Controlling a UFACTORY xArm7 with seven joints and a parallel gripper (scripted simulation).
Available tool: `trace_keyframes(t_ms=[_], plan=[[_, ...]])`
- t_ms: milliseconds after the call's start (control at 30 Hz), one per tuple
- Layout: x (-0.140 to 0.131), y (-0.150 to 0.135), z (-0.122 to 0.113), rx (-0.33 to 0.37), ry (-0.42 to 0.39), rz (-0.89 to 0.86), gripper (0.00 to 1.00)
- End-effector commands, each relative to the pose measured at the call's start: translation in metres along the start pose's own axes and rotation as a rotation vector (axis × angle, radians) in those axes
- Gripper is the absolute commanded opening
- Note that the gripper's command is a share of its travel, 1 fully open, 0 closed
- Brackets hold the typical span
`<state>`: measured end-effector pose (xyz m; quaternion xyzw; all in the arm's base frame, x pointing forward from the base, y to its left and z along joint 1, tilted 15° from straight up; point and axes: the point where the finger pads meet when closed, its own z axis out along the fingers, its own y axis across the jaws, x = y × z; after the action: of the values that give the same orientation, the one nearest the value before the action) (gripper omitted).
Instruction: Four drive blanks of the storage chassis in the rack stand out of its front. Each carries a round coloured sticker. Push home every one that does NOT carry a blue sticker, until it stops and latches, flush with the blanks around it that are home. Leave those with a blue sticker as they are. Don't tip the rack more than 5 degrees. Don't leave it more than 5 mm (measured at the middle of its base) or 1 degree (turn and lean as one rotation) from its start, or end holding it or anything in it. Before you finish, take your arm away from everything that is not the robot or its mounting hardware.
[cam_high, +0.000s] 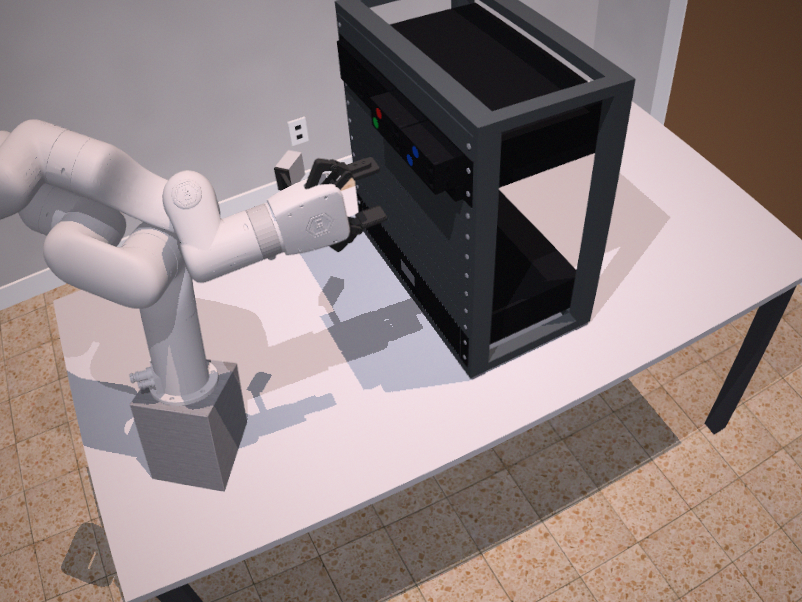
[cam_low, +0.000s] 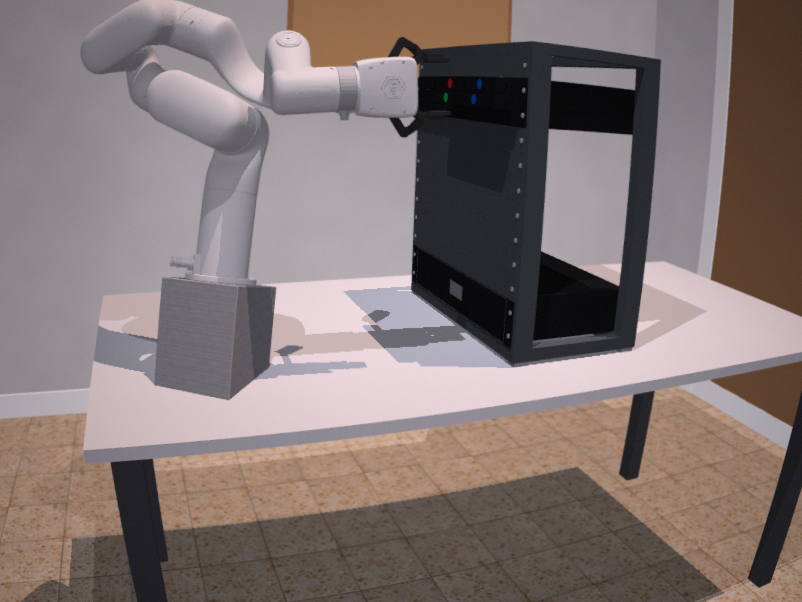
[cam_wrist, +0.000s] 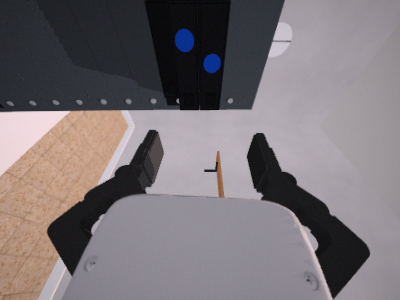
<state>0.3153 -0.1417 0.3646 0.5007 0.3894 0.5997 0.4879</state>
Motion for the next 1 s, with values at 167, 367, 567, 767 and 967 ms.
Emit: trace_keyframes(t_ms=[167, 367, 567, 767, 967], plan=[[0.041, -0.019, 0.005, 0.055, 0.068, 0.005, 1.00], [0.041, -0.019, 0.005, 0.055, 0.068, 0.005, 1.00], [0.041, -0.019, 0.005, 0.055, 0.068, 0.005, 1.00], [0.044, -0.019, 0.006, 0.055, 0.068, 0.005, 1.00], [0.054, -0.019, 0.007, 0.055, 0.068, 0.005, 1.00]])
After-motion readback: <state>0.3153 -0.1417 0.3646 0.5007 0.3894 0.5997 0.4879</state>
